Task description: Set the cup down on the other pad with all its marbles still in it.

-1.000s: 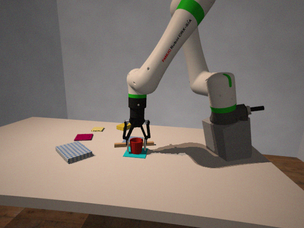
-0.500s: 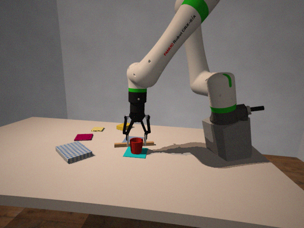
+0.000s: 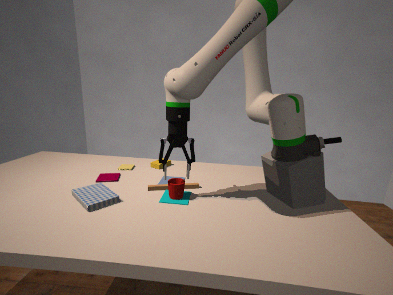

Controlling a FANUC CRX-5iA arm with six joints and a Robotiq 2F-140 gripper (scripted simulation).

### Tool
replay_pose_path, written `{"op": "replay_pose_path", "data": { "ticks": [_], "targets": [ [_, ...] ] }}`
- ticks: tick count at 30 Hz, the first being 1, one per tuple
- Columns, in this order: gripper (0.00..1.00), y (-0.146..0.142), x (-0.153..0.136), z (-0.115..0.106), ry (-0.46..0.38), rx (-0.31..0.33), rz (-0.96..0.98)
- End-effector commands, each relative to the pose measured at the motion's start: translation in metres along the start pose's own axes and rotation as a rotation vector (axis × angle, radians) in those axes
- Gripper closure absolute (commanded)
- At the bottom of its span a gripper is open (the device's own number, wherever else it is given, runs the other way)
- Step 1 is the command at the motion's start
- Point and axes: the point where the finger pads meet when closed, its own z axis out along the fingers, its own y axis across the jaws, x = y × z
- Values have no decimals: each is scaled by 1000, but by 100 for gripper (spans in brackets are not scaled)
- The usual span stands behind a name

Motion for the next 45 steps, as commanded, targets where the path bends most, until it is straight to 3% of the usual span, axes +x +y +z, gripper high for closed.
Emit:
{"op": "replay_pose_path", "data": {
  "ticks": [1, 45],
  "targets": [
    [41, 0, 0, -8, 0, 0, 0],
    [41, 0, 0, -15, 0, 0, 0]
  ]
}}
